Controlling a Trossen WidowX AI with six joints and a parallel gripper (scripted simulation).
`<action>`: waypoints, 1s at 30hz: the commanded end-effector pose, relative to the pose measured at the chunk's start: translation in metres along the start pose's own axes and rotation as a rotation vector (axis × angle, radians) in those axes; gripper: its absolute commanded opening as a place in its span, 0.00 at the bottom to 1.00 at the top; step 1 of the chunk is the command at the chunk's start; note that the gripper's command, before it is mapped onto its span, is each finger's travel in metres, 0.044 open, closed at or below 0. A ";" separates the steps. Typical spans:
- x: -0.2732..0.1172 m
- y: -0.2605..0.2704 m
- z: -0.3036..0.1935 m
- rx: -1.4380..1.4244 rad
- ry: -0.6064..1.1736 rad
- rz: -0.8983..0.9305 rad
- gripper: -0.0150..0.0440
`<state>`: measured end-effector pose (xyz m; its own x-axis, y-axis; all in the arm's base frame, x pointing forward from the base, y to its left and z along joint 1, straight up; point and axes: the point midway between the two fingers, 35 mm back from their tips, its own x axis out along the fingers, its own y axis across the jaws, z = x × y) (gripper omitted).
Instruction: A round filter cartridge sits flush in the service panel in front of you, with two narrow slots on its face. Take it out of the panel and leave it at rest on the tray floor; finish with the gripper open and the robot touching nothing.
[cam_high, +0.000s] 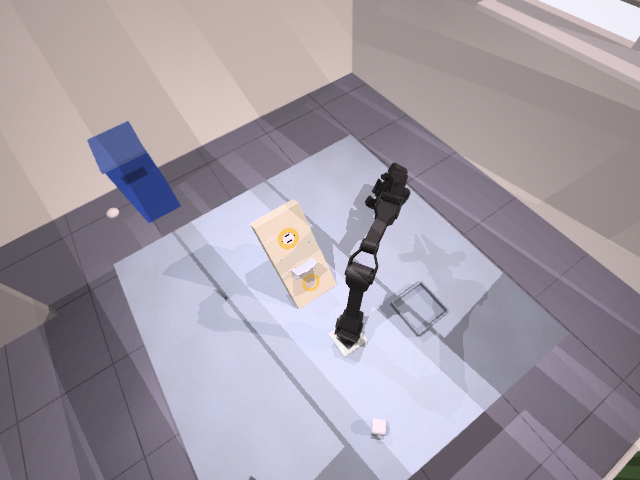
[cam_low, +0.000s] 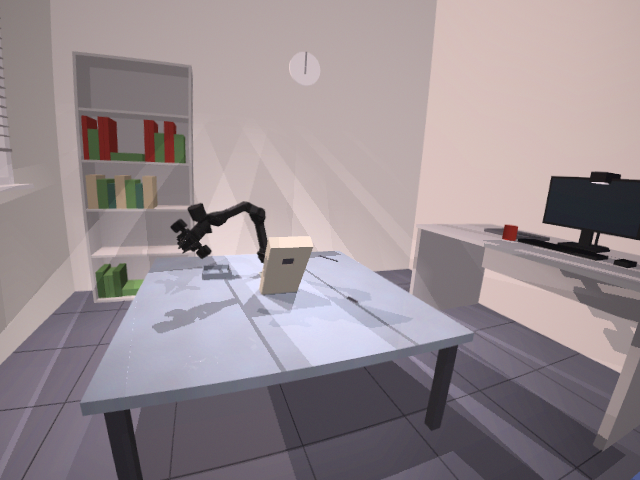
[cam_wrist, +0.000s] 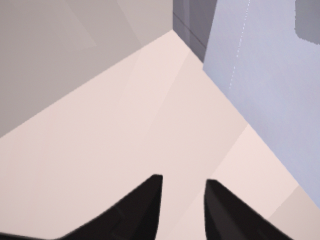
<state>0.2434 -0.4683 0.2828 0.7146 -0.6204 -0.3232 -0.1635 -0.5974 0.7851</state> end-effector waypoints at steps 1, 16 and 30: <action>-0.014 -0.025 -0.054 -0.078 0.019 -0.046 0.40; -0.140 -0.160 -0.221 -0.513 0.202 -0.220 0.40; -0.236 -0.247 -0.231 -0.764 0.363 -0.394 0.40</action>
<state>0.2786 -0.0639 0.2920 0.8209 -0.1792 -0.5422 0.5153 -0.1767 0.8386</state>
